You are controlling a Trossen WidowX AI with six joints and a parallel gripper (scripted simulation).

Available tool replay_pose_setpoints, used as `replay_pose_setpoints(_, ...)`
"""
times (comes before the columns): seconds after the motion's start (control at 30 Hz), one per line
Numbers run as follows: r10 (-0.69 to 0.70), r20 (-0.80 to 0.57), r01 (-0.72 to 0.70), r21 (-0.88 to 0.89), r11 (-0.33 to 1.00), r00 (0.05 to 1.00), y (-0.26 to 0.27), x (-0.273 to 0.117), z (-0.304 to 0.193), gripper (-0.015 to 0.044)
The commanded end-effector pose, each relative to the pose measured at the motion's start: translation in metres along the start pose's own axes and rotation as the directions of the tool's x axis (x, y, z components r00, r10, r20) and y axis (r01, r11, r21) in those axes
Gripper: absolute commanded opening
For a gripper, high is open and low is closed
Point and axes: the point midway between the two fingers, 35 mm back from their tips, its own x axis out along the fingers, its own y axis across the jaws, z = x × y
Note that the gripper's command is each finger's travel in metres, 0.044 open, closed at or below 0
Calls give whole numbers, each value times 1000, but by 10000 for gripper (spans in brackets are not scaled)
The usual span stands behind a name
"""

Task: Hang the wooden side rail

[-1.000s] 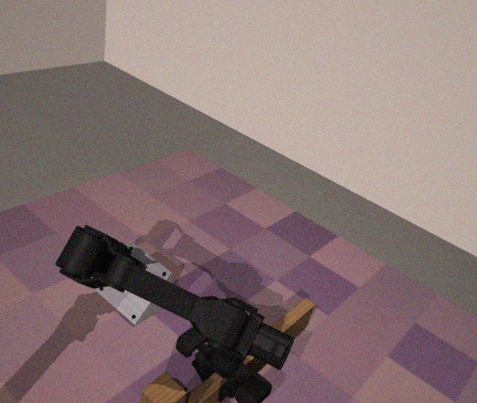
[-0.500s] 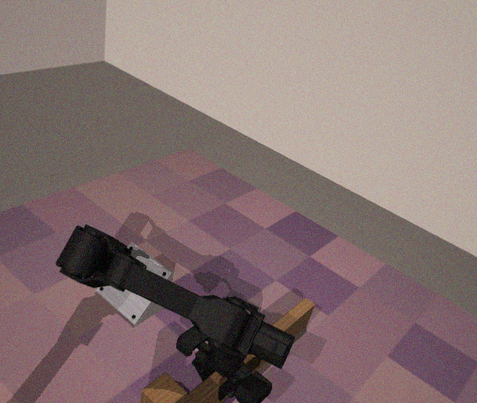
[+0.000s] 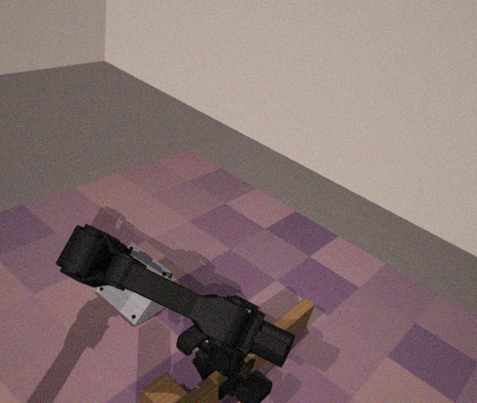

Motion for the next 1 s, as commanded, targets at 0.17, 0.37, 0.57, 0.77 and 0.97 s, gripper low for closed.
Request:
replay_pose_setpoints(0.17,-15,9,15,-1,1000,1000,-2,-8,2,0)
replay_pose_setpoints(0.37,-15,9,15,-1,1000,1000,-2,-9,2,0)
replay_pose_setpoints(0.57,-15,9,15,-1,1000,1000,-2,-10,2,0)
replay_pose_setpoints(0.77,-15,9,15,-1,1000,1000,-2,-11,2,0)
replay_pose_setpoints(0.97,-15,9,15,-1,1000,1000,-2,-12,2,0)
